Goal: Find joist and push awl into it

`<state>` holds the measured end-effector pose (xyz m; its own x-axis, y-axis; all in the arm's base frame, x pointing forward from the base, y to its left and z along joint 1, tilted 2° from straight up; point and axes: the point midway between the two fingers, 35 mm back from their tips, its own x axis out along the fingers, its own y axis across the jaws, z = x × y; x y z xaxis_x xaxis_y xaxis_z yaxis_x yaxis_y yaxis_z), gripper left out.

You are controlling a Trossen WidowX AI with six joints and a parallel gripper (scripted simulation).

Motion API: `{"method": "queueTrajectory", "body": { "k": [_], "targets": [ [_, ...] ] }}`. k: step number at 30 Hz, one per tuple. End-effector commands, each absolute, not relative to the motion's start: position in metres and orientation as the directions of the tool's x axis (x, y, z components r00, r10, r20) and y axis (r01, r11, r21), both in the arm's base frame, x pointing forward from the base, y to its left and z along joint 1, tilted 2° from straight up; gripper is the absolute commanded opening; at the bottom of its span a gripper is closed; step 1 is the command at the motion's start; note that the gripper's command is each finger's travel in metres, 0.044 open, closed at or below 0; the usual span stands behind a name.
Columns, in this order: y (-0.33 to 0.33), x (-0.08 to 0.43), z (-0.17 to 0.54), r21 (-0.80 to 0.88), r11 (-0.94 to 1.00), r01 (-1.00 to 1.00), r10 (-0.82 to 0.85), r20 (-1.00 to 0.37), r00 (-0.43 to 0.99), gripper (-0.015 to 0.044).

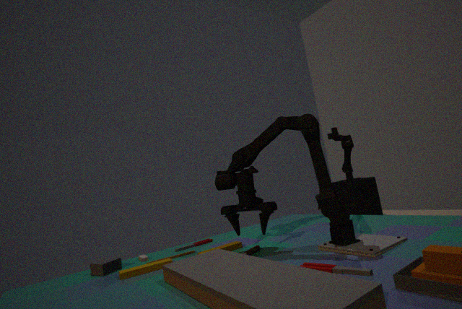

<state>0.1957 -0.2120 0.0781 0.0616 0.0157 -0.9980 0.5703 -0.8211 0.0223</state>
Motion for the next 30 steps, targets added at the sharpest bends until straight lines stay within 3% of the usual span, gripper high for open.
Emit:
{"method": "queueTrajectory", "body": {
  "k": [1,30],
  "targets": [
    [-0.217,0.184,0.077,0.010,-0.879,0.478,0.018,-0.998,0.054,0.0440],
    [-0.214,0.188,0.056,0.010,-0.879,0.478,0.018,-0.998,0.054,0.0440]
  ]
}}
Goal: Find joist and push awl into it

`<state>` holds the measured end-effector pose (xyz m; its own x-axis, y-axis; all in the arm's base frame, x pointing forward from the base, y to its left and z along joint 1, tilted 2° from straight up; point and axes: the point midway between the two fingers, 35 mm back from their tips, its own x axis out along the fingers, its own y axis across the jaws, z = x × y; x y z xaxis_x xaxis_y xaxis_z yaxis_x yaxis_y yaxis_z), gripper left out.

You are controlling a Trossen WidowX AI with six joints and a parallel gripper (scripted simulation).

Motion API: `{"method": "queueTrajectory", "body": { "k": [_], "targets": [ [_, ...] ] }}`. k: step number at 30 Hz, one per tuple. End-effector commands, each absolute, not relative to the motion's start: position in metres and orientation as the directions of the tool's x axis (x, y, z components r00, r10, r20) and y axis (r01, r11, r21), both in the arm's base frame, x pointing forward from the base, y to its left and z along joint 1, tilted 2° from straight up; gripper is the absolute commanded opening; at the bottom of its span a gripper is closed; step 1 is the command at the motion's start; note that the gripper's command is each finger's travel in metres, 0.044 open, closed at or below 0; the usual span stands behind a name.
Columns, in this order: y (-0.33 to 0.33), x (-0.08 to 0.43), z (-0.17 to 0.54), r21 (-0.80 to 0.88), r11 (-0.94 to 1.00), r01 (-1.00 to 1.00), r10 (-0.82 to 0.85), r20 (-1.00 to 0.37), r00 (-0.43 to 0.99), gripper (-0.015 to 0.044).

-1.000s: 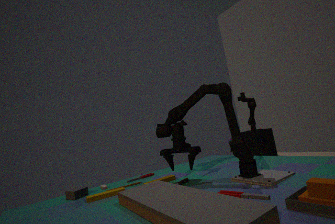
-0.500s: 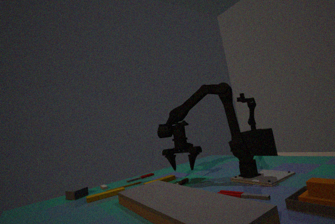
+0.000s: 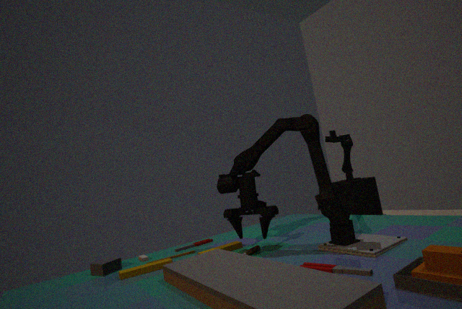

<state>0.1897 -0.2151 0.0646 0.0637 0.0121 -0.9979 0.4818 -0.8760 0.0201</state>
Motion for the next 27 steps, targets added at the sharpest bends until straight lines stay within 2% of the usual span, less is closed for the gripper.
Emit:
{"method": "queueTrajectory", "body": {
  "k": [1,24,27],
  "targets": [
    [-0.214,0.188,0.054,0.010,-0.879,0.478,0.018,-0.998,0.054,0.0440],
    [-0.214,0.187,0.026,0.010,-0.879,0.478,0.018,-0.998,0.054,0.0440],
    [-0.214,0.187,0.026,0.010,-0.879,0.478,0.018,-0.998,0.054,0.0361]
  ]
}}
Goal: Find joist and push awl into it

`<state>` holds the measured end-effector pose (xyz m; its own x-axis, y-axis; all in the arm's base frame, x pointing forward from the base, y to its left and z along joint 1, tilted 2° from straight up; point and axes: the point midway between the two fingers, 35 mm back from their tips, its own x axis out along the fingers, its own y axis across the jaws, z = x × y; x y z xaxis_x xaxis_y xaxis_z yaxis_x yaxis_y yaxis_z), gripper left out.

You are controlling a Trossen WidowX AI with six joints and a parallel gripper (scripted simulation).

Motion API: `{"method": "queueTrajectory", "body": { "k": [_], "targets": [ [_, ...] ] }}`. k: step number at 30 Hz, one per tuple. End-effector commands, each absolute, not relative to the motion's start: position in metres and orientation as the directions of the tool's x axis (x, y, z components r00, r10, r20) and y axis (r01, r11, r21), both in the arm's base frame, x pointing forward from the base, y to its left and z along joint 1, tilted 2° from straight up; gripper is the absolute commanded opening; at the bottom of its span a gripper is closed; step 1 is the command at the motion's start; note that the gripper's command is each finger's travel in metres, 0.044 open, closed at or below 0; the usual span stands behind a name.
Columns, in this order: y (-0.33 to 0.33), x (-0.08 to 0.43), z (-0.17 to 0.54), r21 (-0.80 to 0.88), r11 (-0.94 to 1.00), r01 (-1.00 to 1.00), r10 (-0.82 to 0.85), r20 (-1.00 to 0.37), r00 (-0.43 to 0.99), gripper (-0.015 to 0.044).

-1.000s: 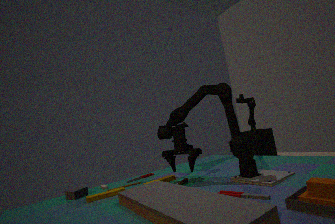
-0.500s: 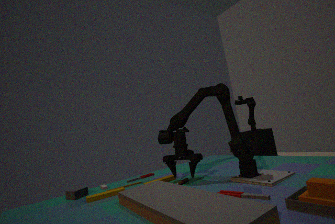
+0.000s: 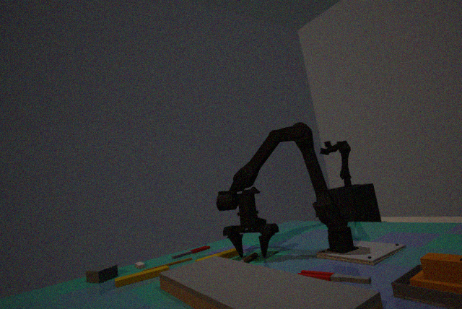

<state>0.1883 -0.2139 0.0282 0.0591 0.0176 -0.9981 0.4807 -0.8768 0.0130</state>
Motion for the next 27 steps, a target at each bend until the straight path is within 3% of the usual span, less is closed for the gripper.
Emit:
{"method": "queueTrajectory", "body": {
  "k": [1,12,19,27],
  "targets": [
    [-0.214,0.187,0.026,0.010,-0.879,0.478,0.018,-0.998,0.054,0.0335],
    [-0.214,0.187,0.026,0.010,-0.879,0.478,0.018,-0.998,0.054,0.0046],
    [-0.214,0.187,0.027,0.010,-0.879,0.478,0.018,-0.998,0.054,0.0000],
    [-0.218,0.192,0.060,0.011,-0.879,0.478,0.018,-0.998,0.055,0.0000]
  ]
}}
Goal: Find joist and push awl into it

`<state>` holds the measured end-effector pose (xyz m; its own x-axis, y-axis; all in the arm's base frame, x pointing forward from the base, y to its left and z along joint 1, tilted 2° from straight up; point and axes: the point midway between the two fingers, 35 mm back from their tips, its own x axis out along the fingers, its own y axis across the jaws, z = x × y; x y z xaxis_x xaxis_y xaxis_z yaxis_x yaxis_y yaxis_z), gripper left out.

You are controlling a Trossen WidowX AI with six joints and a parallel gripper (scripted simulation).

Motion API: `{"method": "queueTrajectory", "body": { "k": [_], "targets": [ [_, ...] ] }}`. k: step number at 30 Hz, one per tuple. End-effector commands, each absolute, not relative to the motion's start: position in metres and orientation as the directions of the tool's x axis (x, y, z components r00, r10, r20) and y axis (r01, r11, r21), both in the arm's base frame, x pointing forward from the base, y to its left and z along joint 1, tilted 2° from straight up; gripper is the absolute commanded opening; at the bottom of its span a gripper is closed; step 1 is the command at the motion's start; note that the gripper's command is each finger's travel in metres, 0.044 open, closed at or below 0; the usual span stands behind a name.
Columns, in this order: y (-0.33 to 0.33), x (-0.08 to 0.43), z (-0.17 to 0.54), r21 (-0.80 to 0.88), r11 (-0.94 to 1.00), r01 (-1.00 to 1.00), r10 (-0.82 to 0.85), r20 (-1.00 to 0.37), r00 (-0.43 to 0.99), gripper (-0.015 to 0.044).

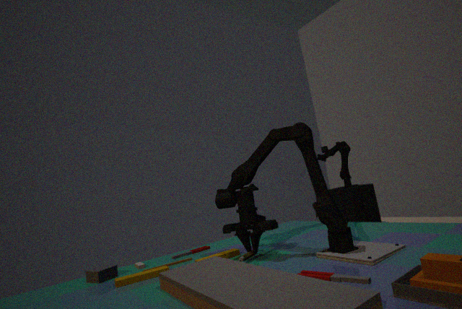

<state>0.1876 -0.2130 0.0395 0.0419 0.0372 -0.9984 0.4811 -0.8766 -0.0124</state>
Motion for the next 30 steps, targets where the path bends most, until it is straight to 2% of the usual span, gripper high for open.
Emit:
{"method": "queueTrajectory", "body": {
  "k": [1,15,21,30],
  "targets": [
    [-0.218,0.192,0.066,0.011,-0.879,0.478,0.018,-0.998,0.055,0.0000],
    [-0.212,0.190,0.146,0.010,-0.879,0.478,0.018,-0.998,0.055,0.0000],
    [-0.212,0.190,0.149,0.013,-0.876,0.482,0.017,-0.998,0.059,0.0000],
    [-0.217,0.213,0.150,0.198,-0.729,0.655,-0.022,-0.964,0.266,0.0000]
  ]
}}
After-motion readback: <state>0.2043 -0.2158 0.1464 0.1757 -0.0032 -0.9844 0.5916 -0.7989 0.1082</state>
